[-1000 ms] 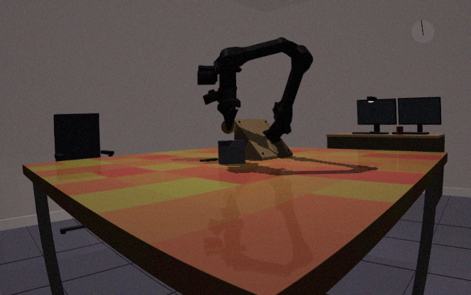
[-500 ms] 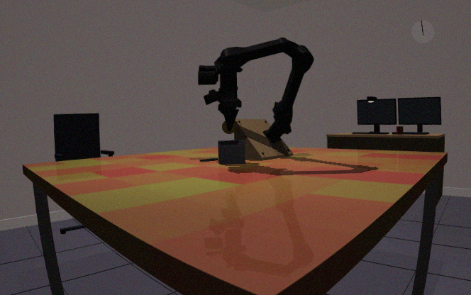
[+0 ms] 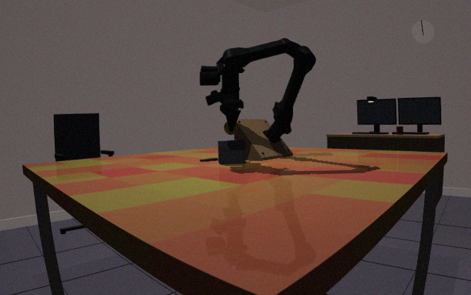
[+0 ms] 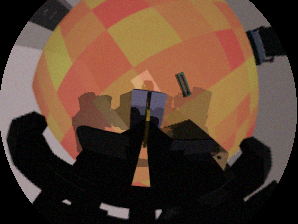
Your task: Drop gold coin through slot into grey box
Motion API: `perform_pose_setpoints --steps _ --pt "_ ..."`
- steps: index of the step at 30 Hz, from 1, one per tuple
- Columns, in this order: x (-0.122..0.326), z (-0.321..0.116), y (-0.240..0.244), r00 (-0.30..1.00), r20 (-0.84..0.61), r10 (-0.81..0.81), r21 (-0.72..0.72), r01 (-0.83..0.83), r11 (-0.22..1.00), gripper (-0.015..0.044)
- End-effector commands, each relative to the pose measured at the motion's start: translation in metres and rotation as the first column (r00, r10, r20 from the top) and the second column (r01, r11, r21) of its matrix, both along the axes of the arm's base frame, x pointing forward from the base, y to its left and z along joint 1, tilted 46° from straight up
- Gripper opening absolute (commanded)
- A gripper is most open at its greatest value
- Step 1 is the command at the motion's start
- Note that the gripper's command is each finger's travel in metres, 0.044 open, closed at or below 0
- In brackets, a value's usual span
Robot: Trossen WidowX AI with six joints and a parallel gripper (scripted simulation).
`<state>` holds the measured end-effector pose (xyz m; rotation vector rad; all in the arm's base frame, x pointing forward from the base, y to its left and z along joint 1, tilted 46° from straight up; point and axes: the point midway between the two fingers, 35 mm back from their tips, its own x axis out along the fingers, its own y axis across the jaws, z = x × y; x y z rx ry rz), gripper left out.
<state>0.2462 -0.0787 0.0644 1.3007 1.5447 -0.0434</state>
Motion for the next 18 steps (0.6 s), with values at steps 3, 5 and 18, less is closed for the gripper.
perform_pose_setpoints --steps 3,5,18 --pt "0.0014 0.001 -0.0007 1.0 0.0 0.0 0.003 0.0 1.0 0.0" --pt "0.0014 0.0009 -0.0017 1.0 0.0 0.0 0.003 0.0 1.0 0.0" --pt "0.001 -0.0005 0.0001 1.0 -0.001 0.0 0.001 0.0 1.0 0.0"
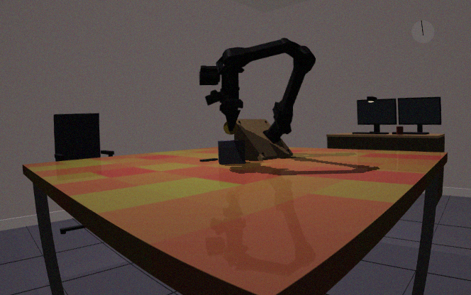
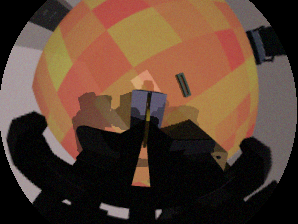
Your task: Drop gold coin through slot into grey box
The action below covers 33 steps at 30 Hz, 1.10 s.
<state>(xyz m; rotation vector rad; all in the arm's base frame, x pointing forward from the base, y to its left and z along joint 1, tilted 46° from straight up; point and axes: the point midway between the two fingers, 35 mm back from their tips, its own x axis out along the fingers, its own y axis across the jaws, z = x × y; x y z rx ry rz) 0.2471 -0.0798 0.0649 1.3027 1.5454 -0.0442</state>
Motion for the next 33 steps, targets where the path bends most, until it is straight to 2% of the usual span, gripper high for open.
perform_pose_setpoints --steps 1,33 --pt "0.0 -0.001 0.002 1.0 0.001 0.002 0.0 -0.002 1.0 0.0" --pt "0.002 -0.011 0.012 1.0 0.0 0.0 0.001 0.0 1.0 0.0"
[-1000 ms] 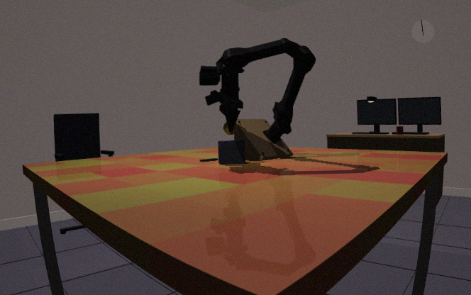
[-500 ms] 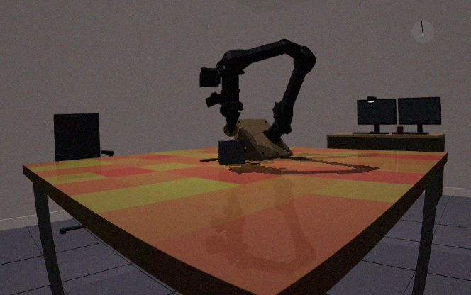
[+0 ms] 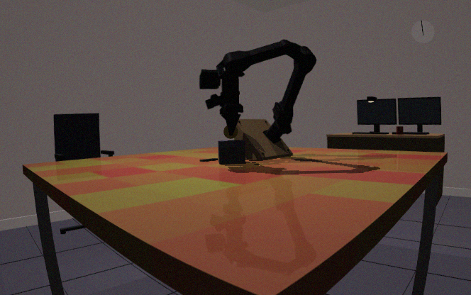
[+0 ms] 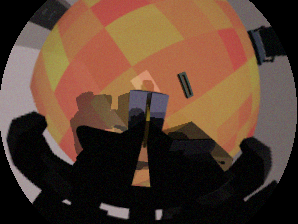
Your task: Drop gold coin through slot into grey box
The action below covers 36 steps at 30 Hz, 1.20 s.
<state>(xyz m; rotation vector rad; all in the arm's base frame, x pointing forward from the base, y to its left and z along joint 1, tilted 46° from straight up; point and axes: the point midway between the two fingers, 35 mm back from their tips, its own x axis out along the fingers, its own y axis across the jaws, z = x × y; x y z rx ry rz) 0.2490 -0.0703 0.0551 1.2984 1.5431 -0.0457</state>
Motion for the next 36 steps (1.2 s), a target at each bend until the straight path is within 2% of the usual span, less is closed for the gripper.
perform_pose_setpoints --steps 1,8,14,23,33,36 --pt "0.0 -0.002 0.003 1.0 -0.003 0.0 0.005 0.0 1.0 0.0" --pt "0.0 -0.004 0.005 1.0 -0.002 0.0 0.005 0.0 1.0 0.0" --pt "0.0 -0.002 0.002 1.0 0.0 0.0 0.0 0.0 1.0 0.0157" --pt "0.0 -0.002 0.002 1.0 0.0 0.0 0.0 0.0 1.0 0.0161" --pt "-0.007 0.025 -0.024 1.0 -0.002 -0.001 0.002 0.001 1.0 0.0423" --pt "-0.012 0.042 -0.037 1.0 -0.002 -0.001 0.006 0.001 1.0 0.044"
